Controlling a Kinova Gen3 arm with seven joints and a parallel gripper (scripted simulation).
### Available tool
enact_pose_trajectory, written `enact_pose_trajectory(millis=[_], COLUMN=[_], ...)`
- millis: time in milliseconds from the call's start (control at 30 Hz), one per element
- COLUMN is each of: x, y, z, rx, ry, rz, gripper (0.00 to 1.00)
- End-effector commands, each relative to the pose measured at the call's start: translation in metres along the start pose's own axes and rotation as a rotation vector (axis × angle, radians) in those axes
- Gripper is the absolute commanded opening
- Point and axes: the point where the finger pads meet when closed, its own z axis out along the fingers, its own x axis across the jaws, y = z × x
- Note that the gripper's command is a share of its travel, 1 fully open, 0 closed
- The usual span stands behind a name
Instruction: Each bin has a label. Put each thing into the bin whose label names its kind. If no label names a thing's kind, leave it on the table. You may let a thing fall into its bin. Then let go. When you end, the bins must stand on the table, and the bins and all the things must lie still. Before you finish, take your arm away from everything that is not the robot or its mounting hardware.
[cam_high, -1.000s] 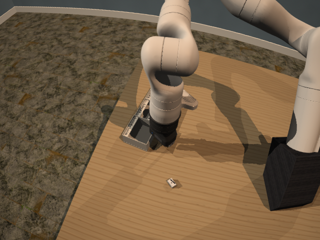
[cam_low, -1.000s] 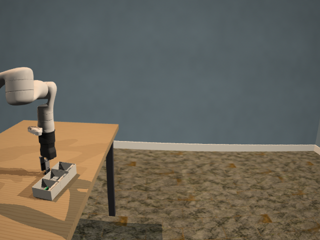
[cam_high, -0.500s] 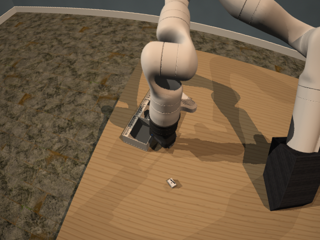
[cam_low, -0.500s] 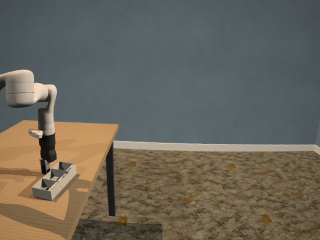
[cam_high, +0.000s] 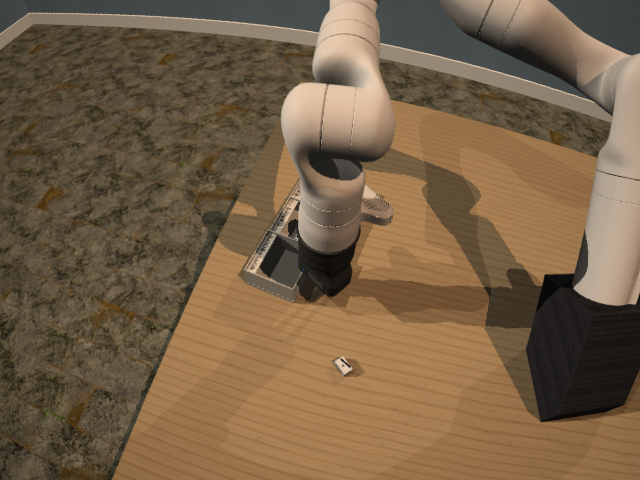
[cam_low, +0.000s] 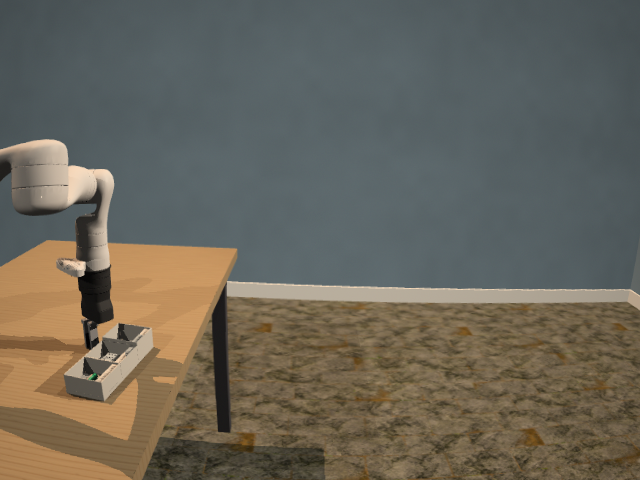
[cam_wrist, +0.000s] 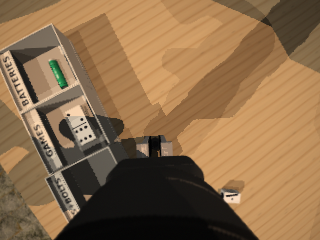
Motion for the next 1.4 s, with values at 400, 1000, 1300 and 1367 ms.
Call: enact_pose_trajectory(millis=[400, 1000, 1300, 1367], x=[0.000, 0.000, 0.000, 0.000], y=[0.001, 0.001, 0.001, 0.001], z=[-0.001, -0.027, -0.051, -0.057], rx=[-0.001, -0.001, -0.001, -0.001], ry=[-0.001, -0.001, -0.001, -0.001], rz=[0.000, 0.000, 0.000, 0.000], gripper=[0.34, 0.34, 0.34, 0.34])
